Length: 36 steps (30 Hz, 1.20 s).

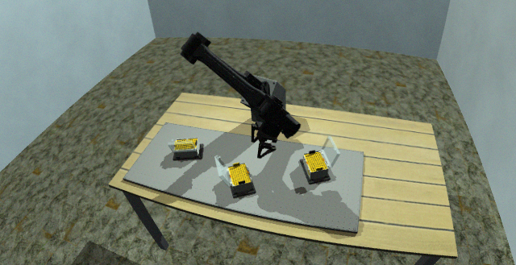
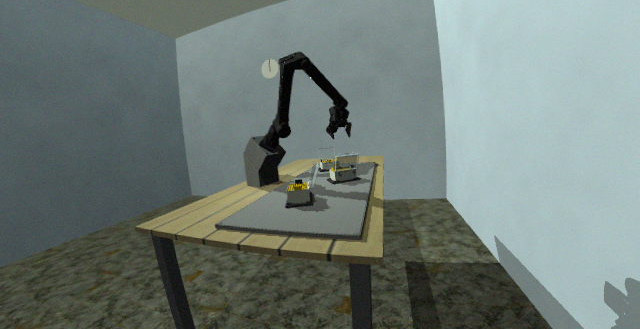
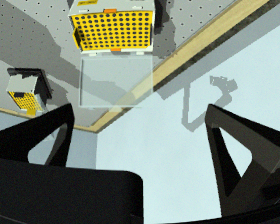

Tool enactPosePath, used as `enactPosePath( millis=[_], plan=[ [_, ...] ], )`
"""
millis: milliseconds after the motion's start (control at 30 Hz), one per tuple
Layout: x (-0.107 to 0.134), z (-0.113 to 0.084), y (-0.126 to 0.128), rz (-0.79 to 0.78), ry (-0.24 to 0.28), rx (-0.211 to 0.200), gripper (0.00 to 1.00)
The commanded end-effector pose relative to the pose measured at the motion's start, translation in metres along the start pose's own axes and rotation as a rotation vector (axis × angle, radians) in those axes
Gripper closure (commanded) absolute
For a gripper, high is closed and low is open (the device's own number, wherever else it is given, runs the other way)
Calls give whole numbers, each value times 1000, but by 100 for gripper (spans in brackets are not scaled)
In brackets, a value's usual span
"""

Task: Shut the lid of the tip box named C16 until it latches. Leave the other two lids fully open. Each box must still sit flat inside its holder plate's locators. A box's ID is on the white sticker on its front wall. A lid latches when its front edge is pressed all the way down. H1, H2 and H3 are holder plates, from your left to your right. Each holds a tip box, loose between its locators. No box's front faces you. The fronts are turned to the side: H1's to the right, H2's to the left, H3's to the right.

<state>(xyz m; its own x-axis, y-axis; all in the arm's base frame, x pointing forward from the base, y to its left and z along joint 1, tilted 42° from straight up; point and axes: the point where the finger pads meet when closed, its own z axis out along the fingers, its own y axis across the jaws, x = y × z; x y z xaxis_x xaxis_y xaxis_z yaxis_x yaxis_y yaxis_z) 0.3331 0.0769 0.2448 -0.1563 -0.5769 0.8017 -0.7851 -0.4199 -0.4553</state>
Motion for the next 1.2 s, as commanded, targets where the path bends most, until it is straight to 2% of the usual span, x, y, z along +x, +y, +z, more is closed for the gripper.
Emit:
enactPosePath(
  millis=[0,1033,1067,1167],
  plan=[
    [-2,-3,2,-11,-8,12,0],
    [-2,-3,2,-10,-8,13,0],
    [-3,9,4,-9,4,-8,0],
    [-14,23,5,-20,4,-13,0]
  ],
)
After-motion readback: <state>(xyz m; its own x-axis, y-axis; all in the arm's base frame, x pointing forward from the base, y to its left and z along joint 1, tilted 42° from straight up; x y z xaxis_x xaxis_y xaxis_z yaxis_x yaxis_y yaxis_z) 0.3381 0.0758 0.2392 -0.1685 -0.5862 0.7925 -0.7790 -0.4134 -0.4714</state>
